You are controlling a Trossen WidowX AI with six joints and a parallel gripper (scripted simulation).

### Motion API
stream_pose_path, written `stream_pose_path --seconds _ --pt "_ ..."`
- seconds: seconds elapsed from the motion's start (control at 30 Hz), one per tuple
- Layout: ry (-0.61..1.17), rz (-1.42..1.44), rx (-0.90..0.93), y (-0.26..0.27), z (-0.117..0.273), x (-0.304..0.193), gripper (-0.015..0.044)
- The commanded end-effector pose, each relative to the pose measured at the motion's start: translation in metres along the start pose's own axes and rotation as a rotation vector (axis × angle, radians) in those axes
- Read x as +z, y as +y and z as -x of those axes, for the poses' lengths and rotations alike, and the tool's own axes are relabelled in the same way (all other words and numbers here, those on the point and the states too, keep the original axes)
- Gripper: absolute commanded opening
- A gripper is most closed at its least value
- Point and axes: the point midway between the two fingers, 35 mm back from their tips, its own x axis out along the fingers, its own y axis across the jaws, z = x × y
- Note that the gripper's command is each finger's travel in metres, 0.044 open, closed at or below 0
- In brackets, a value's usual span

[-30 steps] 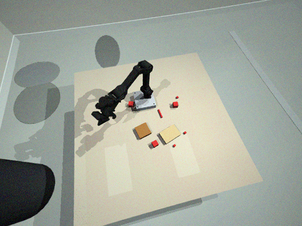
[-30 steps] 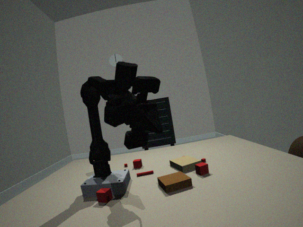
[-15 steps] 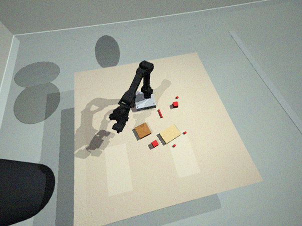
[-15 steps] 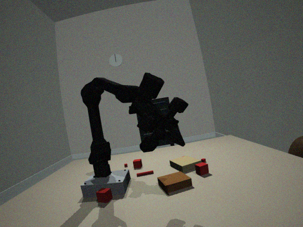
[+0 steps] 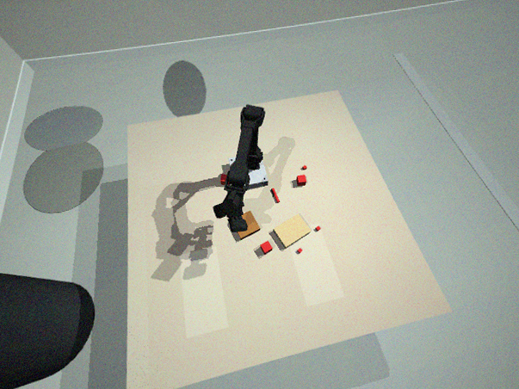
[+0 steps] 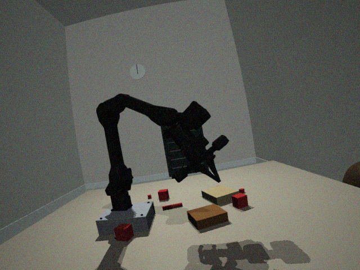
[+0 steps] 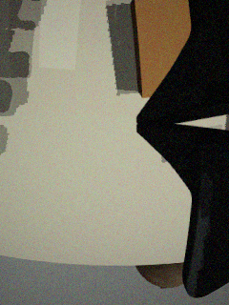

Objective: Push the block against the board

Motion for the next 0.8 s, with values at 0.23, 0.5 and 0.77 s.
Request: stream_pose_path --seconds 0.23,0.5,0.77 --pt "0.181 0.317 -0.094 -0.019 -0.001 -0.08 0.0" --pt "0.304 0.556 -0.152 -0.04 0.007 -0.131 0.0" --pt "0.425 0.799 -0.206 -0.067 0.019 -0.174 0.0"
